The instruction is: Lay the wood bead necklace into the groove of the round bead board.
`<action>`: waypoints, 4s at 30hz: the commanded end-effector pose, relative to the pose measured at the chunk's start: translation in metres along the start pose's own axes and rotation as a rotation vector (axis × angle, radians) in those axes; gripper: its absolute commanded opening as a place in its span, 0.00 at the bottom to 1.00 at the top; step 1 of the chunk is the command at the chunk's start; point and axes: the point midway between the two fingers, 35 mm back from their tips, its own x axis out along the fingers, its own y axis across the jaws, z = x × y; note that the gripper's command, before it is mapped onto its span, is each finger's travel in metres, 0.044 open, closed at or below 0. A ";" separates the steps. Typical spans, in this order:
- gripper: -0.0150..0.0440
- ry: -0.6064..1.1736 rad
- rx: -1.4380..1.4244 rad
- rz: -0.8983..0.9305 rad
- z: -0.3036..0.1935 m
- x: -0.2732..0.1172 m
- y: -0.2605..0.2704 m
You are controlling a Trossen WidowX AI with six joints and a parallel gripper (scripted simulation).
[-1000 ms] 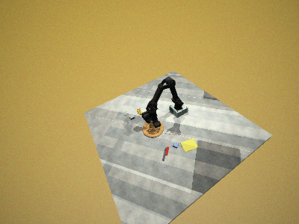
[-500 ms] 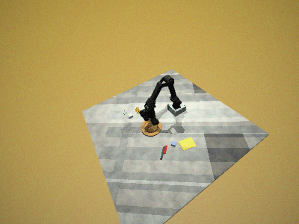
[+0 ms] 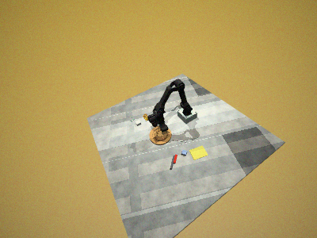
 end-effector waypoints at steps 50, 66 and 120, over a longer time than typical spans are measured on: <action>0.47 0.006 -0.497 -0.001 0.008 -0.033 0.004; 0.46 -0.005 -0.490 -0.001 0.011 -0.022 0.005; 0.25 0.001 -0.492 0.000 0.009 0.005 0.005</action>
